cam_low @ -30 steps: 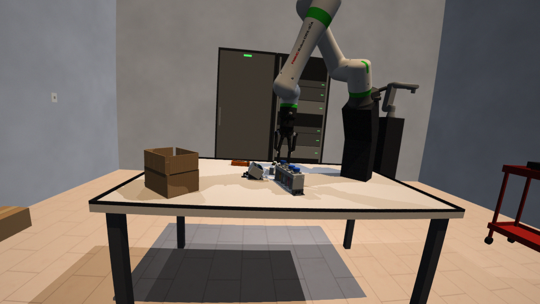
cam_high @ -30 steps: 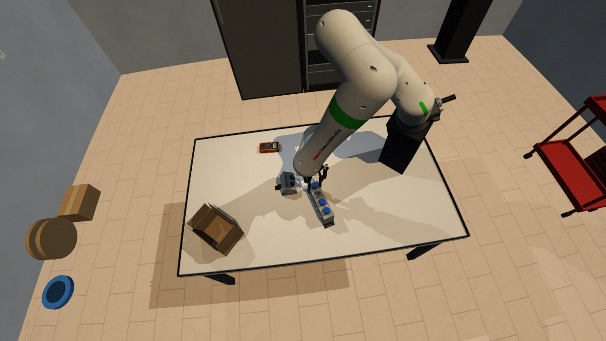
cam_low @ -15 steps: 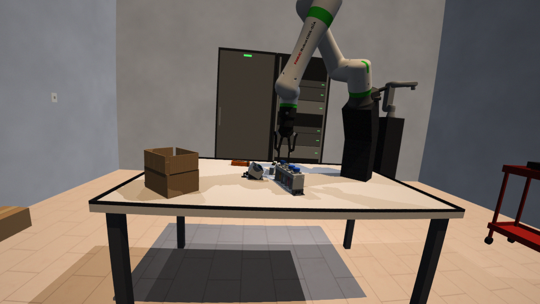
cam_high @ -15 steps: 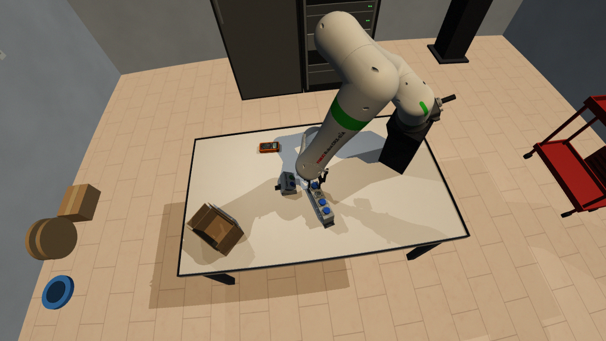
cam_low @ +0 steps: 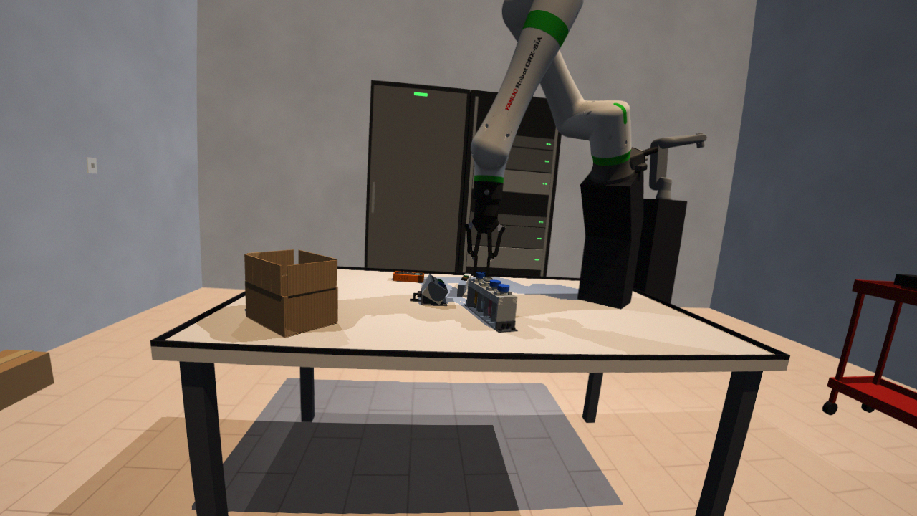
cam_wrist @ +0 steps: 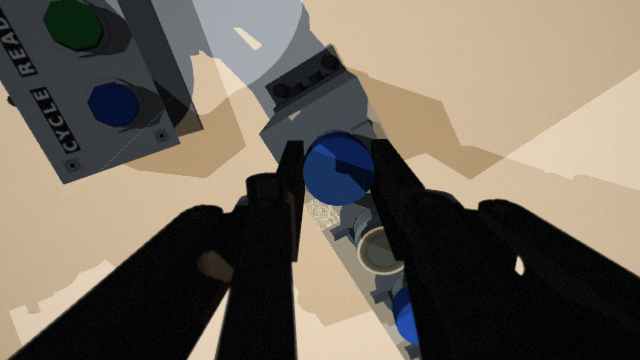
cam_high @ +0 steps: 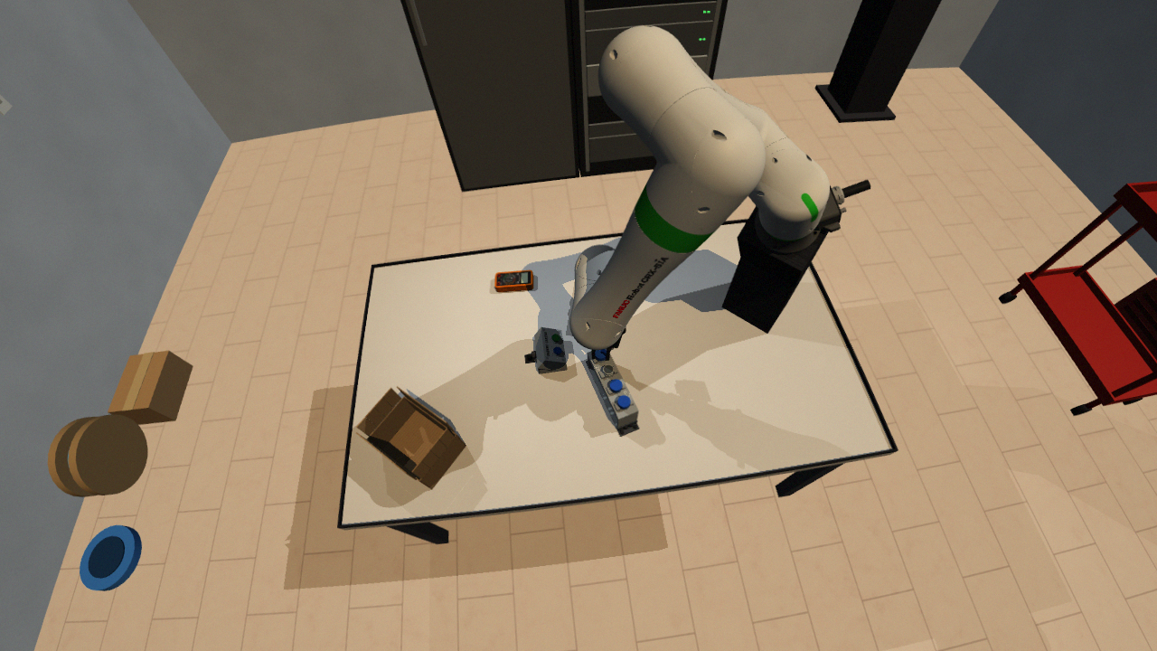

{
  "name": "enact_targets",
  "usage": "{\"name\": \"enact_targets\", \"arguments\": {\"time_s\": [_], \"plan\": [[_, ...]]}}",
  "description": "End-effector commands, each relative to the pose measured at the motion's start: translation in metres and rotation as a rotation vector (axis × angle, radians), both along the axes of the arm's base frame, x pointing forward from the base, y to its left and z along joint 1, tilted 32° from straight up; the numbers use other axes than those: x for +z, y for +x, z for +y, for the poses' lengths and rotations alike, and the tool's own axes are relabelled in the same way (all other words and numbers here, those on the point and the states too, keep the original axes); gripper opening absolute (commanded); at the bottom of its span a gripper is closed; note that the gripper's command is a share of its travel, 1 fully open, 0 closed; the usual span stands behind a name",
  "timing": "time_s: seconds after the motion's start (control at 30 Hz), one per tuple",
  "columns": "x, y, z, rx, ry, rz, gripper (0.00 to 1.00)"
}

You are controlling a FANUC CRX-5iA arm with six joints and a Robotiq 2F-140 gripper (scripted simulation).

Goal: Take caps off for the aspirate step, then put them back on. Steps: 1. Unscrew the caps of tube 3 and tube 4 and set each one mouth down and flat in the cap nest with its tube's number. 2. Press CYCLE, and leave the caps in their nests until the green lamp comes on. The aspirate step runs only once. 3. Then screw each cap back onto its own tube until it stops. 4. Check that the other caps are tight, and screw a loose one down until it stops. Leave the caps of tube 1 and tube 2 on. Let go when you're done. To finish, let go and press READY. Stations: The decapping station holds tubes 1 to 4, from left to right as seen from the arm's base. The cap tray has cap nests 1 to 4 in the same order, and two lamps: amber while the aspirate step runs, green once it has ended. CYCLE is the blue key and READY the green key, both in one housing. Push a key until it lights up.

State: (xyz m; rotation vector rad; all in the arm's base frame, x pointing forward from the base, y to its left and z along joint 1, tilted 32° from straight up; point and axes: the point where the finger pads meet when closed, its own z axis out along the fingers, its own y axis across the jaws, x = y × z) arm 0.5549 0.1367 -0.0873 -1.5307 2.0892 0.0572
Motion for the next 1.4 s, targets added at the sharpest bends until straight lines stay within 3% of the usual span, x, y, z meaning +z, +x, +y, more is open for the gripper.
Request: {"name": "enact_targets", "arguments": {"time_s": [0.0,0.7,0.97,1.0,1.37], "plan": [[0.0008,0.0003,-0.0003,0.069,-0.032,-0.029,0.3],[0.0015,0.0,-0.0005,0.875,-0.409,-0.353,0.3],[0.0017,-0.0001,-0.0007,0.875,-0.409,-0.353,0.3],[0.001,0.0002,-0.0003,0.875,-0.409,-0.353,0.41],[0.001,0.0002,-0.0003,0.875,-0.409,-0.353,0.41]]}}
